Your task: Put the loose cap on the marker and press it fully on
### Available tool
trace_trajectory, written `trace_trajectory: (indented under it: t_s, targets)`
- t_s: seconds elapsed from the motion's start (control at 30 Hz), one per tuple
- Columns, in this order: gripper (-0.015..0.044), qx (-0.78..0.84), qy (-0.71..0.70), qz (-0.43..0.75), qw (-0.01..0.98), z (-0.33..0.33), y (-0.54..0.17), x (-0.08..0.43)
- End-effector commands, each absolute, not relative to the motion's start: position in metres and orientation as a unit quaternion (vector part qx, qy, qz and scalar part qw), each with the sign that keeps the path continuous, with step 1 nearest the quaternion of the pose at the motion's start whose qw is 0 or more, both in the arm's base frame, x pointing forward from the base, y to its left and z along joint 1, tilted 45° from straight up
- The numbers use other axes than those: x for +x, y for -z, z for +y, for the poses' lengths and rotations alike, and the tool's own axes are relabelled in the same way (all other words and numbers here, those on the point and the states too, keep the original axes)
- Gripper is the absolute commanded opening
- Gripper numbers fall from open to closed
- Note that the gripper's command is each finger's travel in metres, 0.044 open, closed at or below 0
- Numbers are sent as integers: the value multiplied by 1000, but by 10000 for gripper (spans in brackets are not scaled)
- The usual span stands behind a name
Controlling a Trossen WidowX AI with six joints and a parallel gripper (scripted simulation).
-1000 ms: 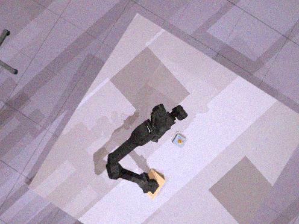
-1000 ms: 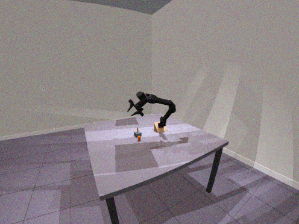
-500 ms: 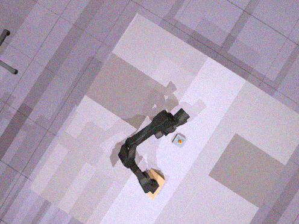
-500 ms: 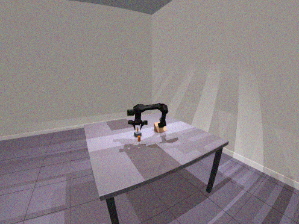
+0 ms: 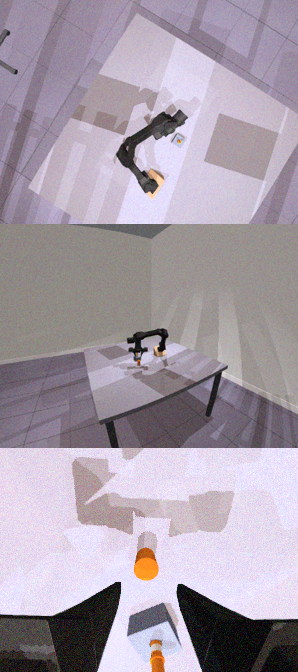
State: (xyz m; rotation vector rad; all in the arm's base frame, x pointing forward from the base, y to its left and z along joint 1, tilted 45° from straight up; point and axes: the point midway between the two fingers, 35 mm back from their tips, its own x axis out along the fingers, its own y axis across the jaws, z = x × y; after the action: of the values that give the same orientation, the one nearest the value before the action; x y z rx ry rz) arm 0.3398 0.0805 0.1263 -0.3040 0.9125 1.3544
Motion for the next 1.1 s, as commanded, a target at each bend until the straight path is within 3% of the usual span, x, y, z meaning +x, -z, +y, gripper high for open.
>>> trace_trajectory:
  t_s: [0.0, 1.07]
  targets:
    - [238, -132, -602, 406, 675, 90, -118, 337]
    - [238, -132, -602, 405, 675, 124, -85, 335]
